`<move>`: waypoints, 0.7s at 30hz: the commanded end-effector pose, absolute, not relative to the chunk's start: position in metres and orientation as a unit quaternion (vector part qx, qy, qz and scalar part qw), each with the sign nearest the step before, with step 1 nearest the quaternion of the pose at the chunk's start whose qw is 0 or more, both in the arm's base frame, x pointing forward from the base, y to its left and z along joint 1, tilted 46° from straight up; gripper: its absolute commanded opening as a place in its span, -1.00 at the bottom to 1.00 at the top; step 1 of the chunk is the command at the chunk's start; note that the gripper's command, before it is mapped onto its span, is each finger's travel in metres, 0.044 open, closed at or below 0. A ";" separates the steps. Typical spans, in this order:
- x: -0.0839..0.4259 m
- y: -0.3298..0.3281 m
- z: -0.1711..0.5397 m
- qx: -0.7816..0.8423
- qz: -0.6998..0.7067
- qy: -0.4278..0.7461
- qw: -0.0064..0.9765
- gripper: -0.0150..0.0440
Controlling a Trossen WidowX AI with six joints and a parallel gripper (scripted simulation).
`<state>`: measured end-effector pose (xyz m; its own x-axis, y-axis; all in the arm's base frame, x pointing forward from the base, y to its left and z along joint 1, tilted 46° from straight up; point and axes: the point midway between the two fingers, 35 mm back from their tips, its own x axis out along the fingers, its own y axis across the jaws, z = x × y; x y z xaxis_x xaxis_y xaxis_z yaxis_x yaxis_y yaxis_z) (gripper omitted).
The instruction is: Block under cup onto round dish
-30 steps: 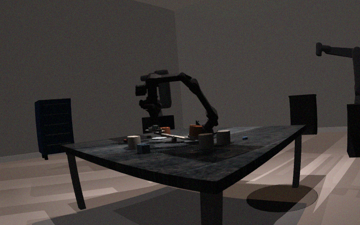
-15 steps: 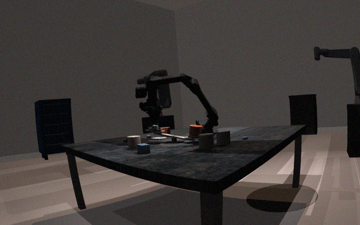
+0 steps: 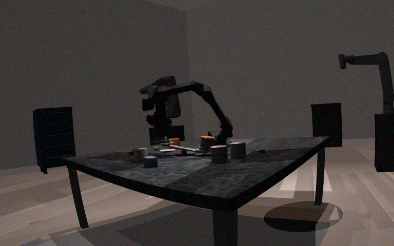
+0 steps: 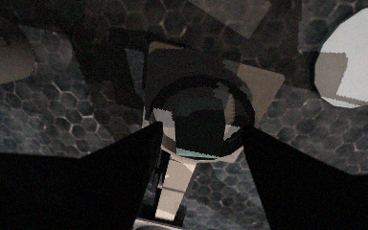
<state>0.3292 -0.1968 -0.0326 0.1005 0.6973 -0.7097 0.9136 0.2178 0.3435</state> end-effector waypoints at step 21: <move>0.331 -0.186 -0.040 0.614 -0.127 0.656 0.419 -0.32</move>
<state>0.3302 -0.1859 -0.0411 0.1002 0.6991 -0.7079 0.9130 0.2181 0.3446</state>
